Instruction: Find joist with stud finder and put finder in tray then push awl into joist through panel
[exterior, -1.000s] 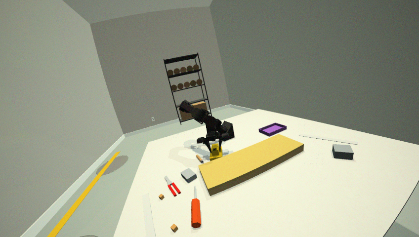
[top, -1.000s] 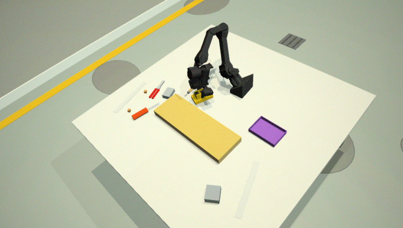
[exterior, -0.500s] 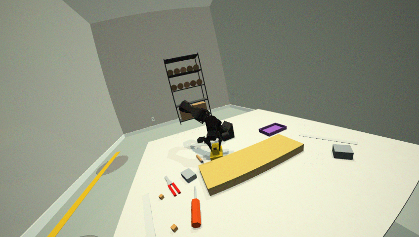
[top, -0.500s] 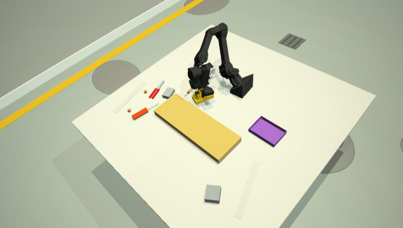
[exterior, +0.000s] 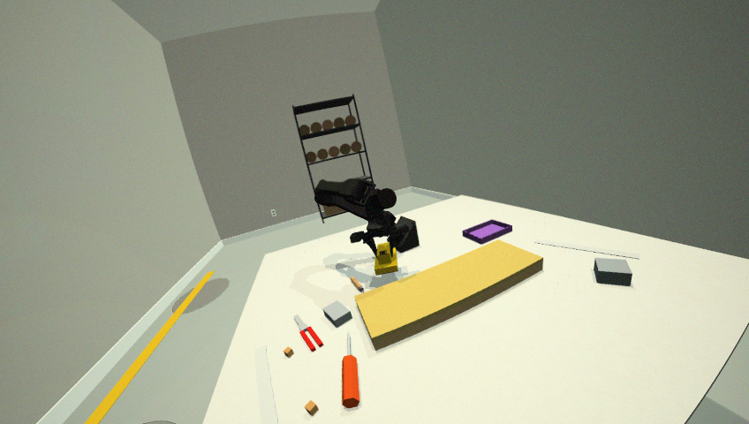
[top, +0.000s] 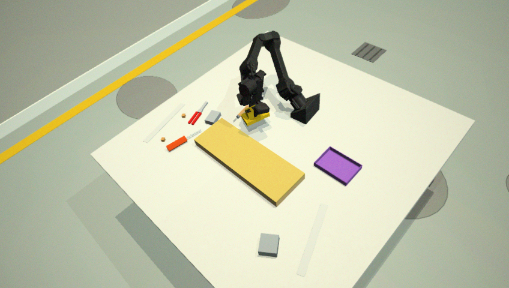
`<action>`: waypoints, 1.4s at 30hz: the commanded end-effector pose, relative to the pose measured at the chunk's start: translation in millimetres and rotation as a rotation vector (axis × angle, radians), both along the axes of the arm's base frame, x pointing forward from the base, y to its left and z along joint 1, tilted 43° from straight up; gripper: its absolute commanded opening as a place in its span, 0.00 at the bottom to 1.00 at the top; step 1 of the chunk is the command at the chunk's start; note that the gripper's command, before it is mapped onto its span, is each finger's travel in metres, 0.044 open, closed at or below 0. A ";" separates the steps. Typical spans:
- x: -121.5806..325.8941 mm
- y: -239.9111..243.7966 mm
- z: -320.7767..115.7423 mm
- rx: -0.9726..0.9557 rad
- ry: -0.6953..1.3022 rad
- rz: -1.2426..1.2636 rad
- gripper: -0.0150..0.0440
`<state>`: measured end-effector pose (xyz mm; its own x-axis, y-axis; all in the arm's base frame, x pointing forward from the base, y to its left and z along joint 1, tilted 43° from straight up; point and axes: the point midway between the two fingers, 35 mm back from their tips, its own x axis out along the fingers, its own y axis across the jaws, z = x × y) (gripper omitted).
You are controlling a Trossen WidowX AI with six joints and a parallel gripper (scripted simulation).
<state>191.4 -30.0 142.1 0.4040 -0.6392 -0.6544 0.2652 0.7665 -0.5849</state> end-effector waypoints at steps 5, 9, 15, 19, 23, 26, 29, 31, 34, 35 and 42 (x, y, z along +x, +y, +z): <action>-5.3 18.6 26.9 -0.013 -0.018 -0.001 0.25; -8.9 26.4 39.4 -0.025 -0.026 0.002 0.25; -6.0 29.1 43.5 -0.026 -0.019 0.008 0.25; 6.4 33.2 49.9 -0.025 0.008 0.025 0.25; 22.3 37.0 57.7 -0.023 0.039 0.047 0.25; 34.9 39.1 63.4 -0.023 0.060 0.066 0.25; 47.8 40.5 69.2 -0.024 0.079 0.085 0.25; 56.7 40.9 73.0 -0.024 0.091 0.098 0.25; 70.3 40.9 78.7 -0.027 0.108 0.119 0.25; 74.9 40.7 80.6 -0.028 0.113 0.126 0.25; 107.9 36.6 93.9 -0.040 0.145 0.178 0.25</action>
